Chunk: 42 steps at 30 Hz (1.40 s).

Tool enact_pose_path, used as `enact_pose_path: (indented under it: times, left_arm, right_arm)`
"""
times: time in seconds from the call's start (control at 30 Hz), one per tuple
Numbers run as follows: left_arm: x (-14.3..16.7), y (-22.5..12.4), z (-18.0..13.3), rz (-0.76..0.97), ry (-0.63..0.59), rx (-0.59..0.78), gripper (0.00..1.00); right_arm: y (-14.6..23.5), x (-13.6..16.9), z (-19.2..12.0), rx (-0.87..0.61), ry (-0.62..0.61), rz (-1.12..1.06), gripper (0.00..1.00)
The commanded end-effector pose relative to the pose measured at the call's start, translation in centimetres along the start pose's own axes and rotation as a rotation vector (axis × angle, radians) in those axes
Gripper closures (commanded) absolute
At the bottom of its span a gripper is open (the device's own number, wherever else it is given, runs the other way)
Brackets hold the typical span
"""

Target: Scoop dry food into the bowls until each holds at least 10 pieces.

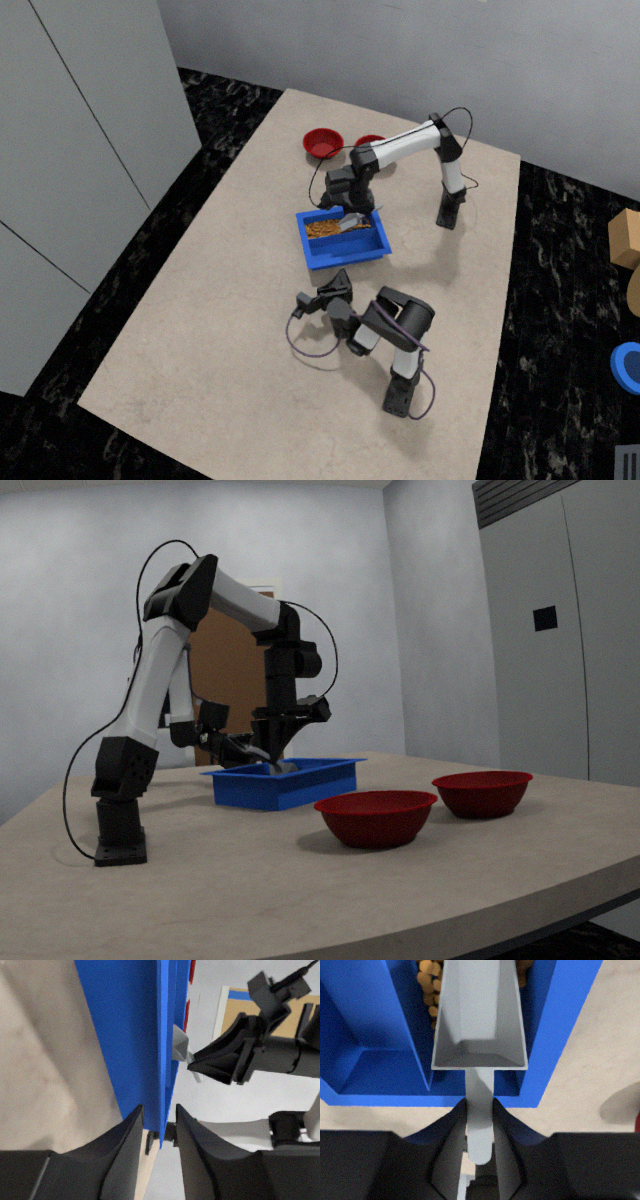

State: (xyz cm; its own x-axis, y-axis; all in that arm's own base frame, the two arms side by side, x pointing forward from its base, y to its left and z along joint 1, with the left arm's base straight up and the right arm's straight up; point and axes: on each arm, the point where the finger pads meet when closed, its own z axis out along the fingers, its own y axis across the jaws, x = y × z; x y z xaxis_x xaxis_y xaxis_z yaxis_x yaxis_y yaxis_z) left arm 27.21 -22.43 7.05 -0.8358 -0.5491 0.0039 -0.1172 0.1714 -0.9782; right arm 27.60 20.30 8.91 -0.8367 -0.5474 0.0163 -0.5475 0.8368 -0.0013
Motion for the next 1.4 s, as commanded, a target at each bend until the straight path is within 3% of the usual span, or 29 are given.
enact_pose_path:
  times: [0.0, 0.73, 0.8, 0.83, 1.37]
  left_arm:
    - [-0.6, -1.3, 1.1, 0.035, -0.014, 0.043, 0.73]
    - [-0.5, -1.2, 3.4, 0.03, -0.009, 0.039, 0.73]
    - [-0.5, -2.5, 3.4, 0.056, -0.014, 0.07, 0.73]
    - [-0.5, -1.1, 3.8, 0.028, -0.009, 0.036, 0.73]
    - [-0.3, -0.9, 5.6, 0.027, -0.006, 0.03, 0.73]
  right_arm:
    - [-0.4, -0.9, -1.1, 0.004, -0.046, 0.007, 1.0]
    - [-0.4, -0.9, -1.1, 0.004, -0.046, 0.007, 1.0]
    - [-0.4, -0.9, -1.1, 0.004, -0.046, 0.007, 1.0]
    - [-0.4, -0.9, -1.1, 0.004, -0.046, 0.007, 1.0]
    - [-0.4, -0.9, -1.1, 0.004, -0.046, 0.007, 1.0]
